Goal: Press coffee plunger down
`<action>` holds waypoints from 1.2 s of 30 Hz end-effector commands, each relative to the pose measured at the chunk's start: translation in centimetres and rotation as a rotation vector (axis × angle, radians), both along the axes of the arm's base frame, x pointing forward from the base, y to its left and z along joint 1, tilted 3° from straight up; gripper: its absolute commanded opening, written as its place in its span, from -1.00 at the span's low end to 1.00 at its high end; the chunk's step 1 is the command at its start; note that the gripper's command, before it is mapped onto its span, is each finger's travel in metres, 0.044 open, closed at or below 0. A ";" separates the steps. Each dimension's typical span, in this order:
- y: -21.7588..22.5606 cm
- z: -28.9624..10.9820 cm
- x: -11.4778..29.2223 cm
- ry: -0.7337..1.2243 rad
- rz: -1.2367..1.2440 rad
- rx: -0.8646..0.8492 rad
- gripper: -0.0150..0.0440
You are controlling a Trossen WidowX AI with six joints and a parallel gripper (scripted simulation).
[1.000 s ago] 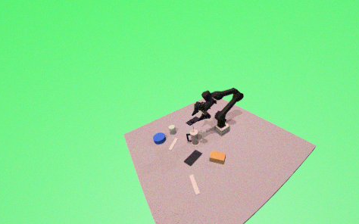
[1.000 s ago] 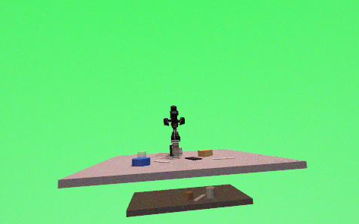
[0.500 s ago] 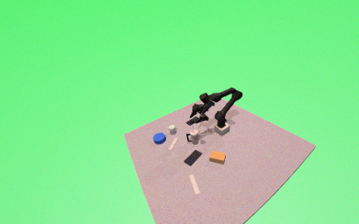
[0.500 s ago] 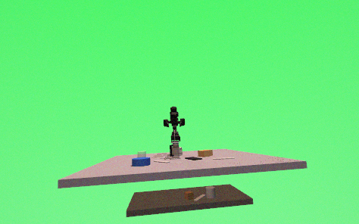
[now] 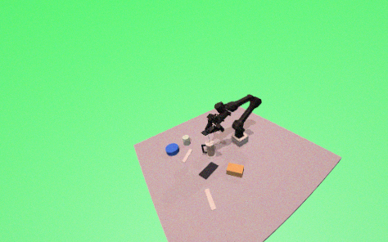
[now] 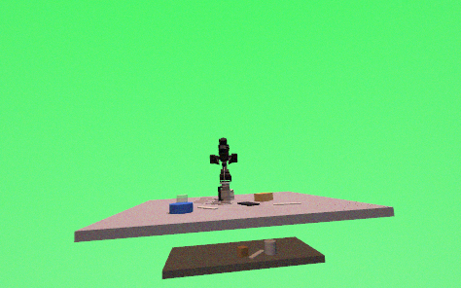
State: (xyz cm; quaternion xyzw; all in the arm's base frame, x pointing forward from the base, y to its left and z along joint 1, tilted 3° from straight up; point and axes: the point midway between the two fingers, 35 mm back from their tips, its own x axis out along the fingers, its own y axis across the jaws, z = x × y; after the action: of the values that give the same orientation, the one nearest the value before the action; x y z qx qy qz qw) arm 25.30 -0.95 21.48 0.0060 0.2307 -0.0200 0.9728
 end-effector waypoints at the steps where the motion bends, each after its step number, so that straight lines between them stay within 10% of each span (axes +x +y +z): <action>1: 0.0 0.0 0.1 -0.002 0.001 -0.005 0.11; 36: -0.1 -3.4 0.9 -0.002 0.001 -0.005 -0.11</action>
State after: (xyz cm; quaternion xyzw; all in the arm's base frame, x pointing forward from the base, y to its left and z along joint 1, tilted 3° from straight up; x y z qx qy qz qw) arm 26.22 -1.00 20.19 0.0055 0.2063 -0.0204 0.9783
